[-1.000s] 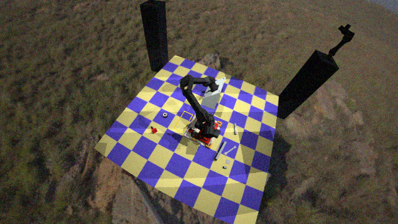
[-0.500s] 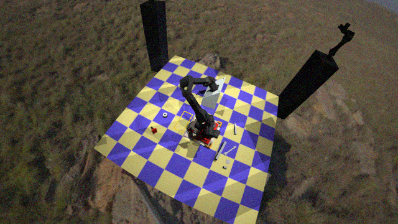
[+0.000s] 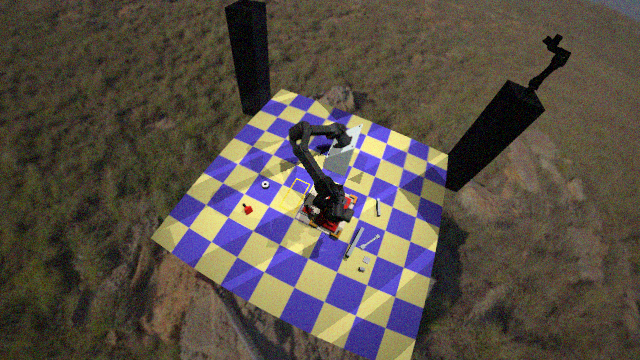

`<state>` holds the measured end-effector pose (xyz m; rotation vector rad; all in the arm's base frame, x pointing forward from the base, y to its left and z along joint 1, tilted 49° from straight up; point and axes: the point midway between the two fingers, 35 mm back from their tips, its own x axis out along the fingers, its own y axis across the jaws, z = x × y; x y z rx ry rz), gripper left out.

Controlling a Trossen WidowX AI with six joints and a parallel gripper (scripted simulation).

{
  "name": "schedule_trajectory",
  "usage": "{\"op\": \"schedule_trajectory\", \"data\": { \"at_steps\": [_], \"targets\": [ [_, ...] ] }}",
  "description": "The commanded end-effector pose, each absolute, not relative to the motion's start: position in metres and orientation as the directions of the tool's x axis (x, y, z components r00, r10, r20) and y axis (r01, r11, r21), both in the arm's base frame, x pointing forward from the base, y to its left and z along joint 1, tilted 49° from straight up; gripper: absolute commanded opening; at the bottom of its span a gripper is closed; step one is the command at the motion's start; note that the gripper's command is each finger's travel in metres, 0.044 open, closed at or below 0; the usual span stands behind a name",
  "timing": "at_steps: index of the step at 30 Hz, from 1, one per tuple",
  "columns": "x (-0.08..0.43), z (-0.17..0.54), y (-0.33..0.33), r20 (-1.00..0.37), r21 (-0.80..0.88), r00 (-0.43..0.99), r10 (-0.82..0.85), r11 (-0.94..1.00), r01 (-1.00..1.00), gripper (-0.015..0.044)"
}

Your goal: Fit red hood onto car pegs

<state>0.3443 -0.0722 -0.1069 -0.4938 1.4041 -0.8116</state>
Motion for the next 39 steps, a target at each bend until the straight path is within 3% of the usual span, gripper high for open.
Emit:
{"op": "schedule_trajectory", "data": {
  "at_steps": [1,8,18,39],
  "targets": [
    [0.344,-0.107,-0.072,-0.665,-0.735,-0.029,-0.746,0.647,0.204,0.0263],
    [0.344,-0.107,-0.072,-0.665,-0.735,-0.029,-0.746,0.647,0.204,0.0440],
    [0.348,-0.062,-0.021,-0.668,-0.734,-0.041,-0.743,0.648,0.205,0.0440],
    [0.348,-0.060,-0.019,-0.668,-0.734,-0.042,-0.743,0.648,0.205,0.0440]
  ]
}}
